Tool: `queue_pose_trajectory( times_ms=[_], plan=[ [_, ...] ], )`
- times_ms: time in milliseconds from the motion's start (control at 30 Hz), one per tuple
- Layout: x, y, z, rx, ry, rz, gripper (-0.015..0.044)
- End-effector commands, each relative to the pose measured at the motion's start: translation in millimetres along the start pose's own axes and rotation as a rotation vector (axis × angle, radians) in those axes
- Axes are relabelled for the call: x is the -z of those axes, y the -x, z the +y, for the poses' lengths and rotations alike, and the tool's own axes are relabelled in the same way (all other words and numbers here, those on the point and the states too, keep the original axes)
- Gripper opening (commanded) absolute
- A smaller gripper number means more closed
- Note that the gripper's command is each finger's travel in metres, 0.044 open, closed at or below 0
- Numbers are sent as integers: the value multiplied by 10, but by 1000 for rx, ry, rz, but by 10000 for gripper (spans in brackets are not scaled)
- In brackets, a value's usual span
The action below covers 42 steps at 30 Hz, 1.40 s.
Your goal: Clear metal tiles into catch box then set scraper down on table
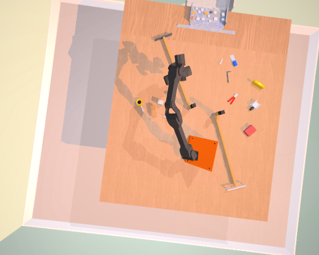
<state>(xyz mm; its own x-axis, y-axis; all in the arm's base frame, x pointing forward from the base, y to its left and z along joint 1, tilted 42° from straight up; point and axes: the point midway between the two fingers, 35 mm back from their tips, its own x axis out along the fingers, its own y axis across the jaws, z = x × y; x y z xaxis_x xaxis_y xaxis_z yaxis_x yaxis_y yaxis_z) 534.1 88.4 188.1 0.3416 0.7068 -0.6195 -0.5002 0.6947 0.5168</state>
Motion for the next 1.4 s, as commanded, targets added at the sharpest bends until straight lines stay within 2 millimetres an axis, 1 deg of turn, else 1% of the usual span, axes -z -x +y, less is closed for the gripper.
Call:
queue_pose_trajectory(
  times_ms=[0,333,467,633,1367],
  plan=[
    [56,176,64,6,-45,11,0],
    [199,577,264,19,-140,36,0],
    [210,603,278,20,-146,37,0],
    [215,548,272,20,-146,38,0],
    [295,53,251,20,-145,38,0]
  ],
)
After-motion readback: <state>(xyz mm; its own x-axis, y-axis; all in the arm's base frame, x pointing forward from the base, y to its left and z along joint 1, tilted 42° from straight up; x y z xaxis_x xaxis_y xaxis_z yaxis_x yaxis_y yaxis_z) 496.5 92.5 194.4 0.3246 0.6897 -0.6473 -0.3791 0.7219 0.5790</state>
